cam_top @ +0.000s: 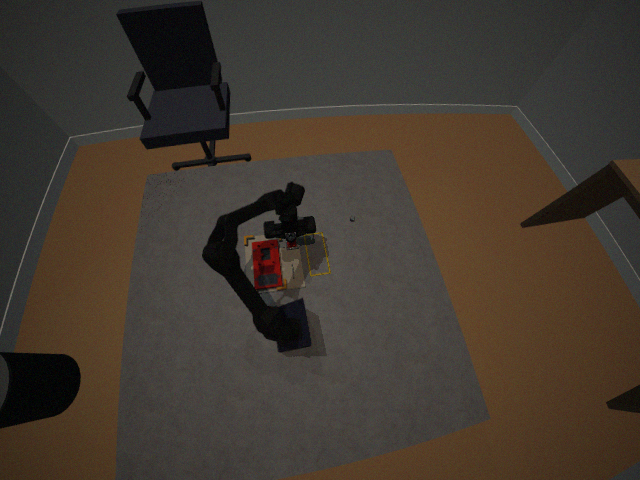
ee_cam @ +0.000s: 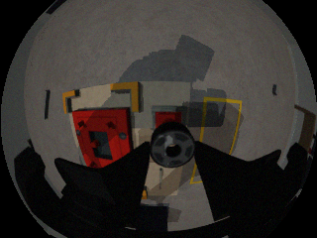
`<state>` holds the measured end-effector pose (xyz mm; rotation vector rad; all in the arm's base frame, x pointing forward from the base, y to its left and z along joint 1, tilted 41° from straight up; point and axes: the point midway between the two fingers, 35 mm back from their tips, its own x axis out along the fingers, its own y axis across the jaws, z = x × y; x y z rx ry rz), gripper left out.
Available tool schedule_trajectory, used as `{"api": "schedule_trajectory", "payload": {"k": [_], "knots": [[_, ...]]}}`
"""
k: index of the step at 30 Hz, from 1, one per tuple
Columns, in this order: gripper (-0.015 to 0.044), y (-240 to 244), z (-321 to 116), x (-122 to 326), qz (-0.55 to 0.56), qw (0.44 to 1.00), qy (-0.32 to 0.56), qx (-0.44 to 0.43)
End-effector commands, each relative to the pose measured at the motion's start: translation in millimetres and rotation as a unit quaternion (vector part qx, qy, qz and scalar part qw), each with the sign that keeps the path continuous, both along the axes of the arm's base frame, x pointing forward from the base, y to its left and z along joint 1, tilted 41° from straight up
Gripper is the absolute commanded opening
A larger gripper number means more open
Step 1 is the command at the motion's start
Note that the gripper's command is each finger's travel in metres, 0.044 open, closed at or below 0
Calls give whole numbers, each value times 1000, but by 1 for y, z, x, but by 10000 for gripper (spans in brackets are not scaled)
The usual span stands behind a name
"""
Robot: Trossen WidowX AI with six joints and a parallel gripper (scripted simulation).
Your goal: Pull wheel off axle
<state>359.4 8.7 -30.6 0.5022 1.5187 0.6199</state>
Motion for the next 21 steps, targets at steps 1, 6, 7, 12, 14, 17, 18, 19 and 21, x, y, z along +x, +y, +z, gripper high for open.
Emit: {"api": "schedule_trajectory", "payload": {"k": [1, 6, 7, 12, 14, 17, 18, 19, 21], "knots": [[0, -6, 6, 1, 1, 1000, -2, -3], [0, -21, 25, 0, 1, 1000, -2, -3], [0, -23, 27, 0, 1, 1000, -2, -3], [0, -24, 16, -3, -1, 1000, 3, -1], [0, -33, 11, -7, -1, 1000, 2, -2], [0, -46, 3, -12, -1, 1000, 1, -4], [0, -50, 0, -13, -1, 1000, 1, -5], [0, -54, -3, -15, -1, 1000, 1, -5], [0, -62, -8, -19, -1, 1000, 1, -6]]}}
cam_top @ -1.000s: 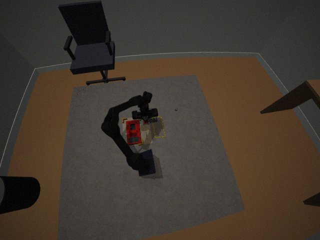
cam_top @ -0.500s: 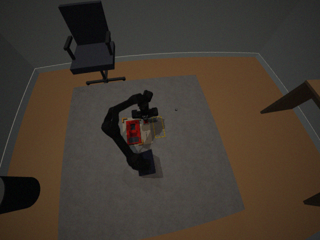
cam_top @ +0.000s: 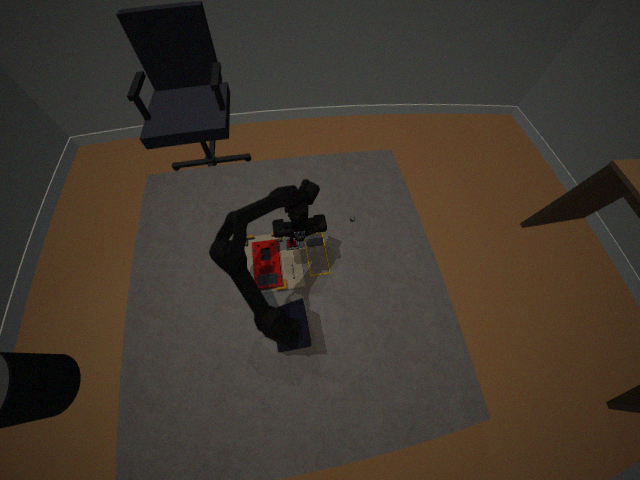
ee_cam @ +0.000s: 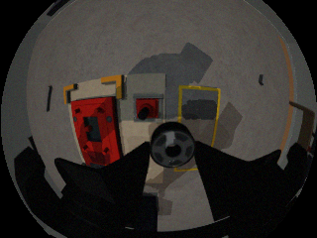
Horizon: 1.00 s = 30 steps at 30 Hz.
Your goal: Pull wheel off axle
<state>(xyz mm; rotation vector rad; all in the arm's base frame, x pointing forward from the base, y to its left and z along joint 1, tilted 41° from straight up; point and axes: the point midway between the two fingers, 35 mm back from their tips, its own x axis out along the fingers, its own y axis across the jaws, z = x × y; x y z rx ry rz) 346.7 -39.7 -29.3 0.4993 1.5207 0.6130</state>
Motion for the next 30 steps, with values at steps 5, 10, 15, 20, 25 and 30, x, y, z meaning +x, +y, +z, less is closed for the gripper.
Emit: {"api": "schedule_trajectory", "payload": {"k": [5, 10, 15, 20, 25, 30], "knots": [[0, -33, -22, -18, 0, 1000, -1, -4], [0, -51, -35, -30, 1, 1000, -2, -3], [0, -55, -39, -34, 2, 1000, -2, -3], [0, -47, -48, -35, 1, 1000, -2, -3], [0, -40, -56, -35, 1, 1000, -2, -3], [0, -23, -77, -34, 1, 1000, -2, -3]]}}
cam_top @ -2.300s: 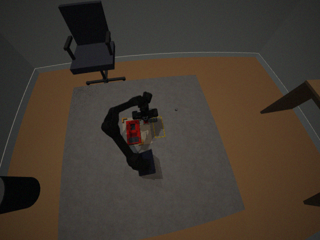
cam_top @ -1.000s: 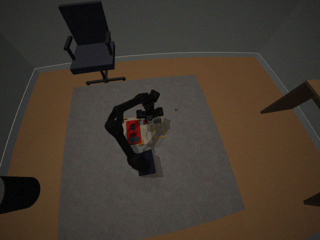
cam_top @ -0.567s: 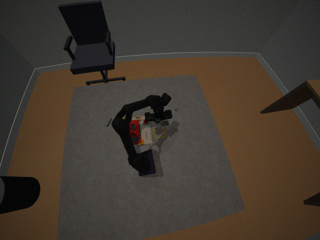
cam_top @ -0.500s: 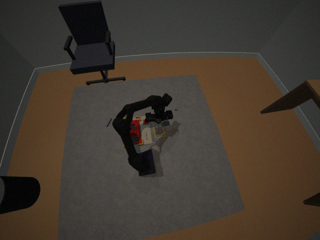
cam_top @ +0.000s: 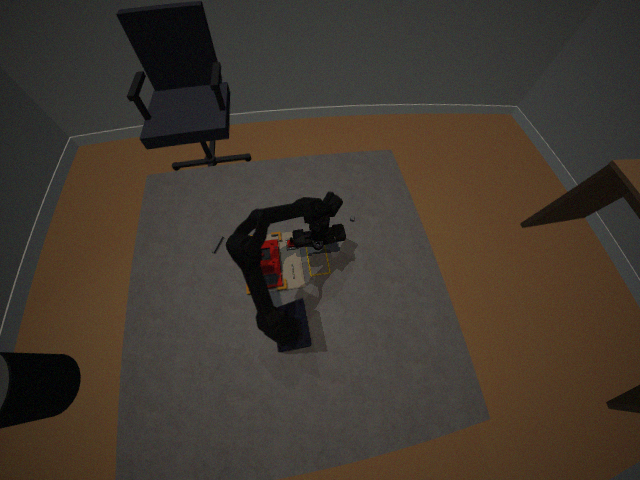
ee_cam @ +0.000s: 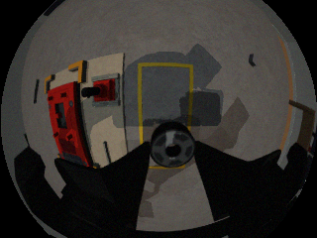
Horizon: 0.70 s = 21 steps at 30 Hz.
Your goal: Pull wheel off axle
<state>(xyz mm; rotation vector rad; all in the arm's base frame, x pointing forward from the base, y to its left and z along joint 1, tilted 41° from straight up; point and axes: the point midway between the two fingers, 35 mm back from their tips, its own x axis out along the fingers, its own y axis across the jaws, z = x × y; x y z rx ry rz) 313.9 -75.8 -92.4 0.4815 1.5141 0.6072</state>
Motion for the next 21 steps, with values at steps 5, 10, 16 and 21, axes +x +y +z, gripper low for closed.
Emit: {"api": "schedule_trajectory", "payload": {"k": [5, 10, 16, 21], "knots": [[0, 37, -42, -4, -1, 1000, 4, 5], [0, 49, -54, -6, 0, 1000, 4, 6], [105, 48, -52, -8, 5, 1000, 8, 5], [236, 48, -52, -8, 5, 1000, 8, 5]]}}
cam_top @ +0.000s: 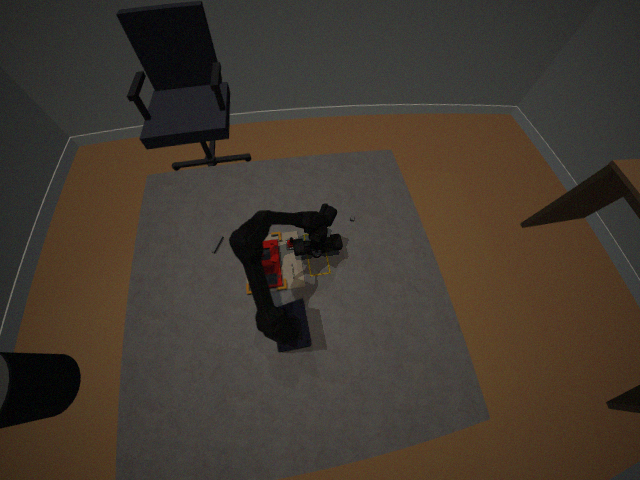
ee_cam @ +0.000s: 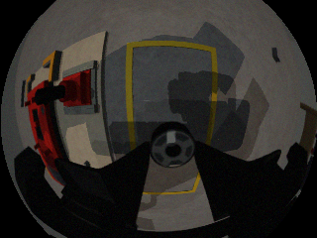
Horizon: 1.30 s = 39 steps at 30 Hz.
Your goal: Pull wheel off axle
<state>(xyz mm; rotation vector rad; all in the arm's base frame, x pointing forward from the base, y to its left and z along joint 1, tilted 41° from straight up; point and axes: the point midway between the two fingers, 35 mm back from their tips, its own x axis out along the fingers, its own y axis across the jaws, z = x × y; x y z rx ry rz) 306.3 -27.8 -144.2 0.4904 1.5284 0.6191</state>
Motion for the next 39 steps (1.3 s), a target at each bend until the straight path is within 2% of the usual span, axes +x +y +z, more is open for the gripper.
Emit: {"api": "schedule_trajectory", "payload": {"k": [1, 3, 9, 13, 14, 18, 19, 25, 39], "knots": [[262, 0, 0, 0, 1, 1000, 0, 0], [300, -4, 5, 1, 1, 1000, 0, 0], [300, -35, 40, 3, -4, 1000, -3, -1], [300, -40, 46, 3, -4, 1000, -4, -1], [326, -36, 40, 2, -8, 1000, -3, 1], [431, -44, 63, -24, -7, 1000, -2, -1], [440, -46, 69, -33, -7, 1000, -2, -2], [440, -50, 102, -78, -4, 1000, 0, -1], [440, -50, 103, -80, -4, 1000, 0, -1]]}}
